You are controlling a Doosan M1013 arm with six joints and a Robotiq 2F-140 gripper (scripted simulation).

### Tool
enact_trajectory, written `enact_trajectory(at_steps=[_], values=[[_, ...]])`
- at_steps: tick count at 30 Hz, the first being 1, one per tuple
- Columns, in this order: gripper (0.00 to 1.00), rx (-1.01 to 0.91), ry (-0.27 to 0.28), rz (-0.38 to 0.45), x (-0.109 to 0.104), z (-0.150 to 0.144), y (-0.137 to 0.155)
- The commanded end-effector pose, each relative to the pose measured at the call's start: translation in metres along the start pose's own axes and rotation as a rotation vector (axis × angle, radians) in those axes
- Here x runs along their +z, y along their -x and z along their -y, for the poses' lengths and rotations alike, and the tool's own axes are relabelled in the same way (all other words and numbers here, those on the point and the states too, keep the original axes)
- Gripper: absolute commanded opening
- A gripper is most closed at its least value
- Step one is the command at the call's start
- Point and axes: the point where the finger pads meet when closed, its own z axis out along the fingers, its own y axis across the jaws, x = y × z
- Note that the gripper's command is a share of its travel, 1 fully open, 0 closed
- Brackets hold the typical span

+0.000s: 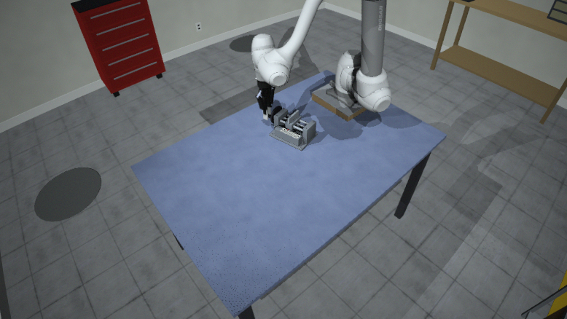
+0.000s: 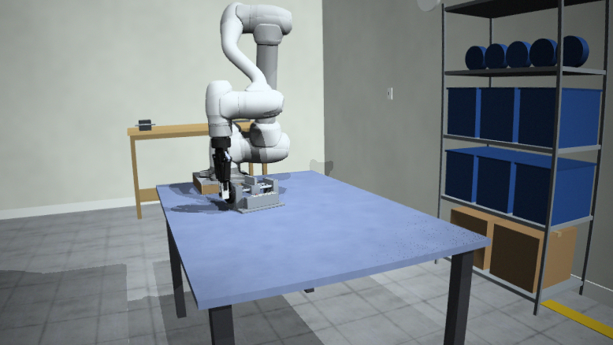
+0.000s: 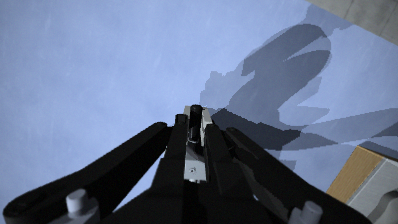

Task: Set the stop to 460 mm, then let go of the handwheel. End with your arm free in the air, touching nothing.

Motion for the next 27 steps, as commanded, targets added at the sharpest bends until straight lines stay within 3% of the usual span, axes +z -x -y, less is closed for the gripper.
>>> enact_trajectory(at_steps=[1, 18, 27], values=[[0.04, -0.001, 0.001, 0.0, -0.009, -0.002, 0.0], [0.04, -0.001, 0.001, 0.0, -0.03, -0.024, 0.0], [0.04, -0.001, 0.001, 0.0, -0.031, -0.042, 0.0]])
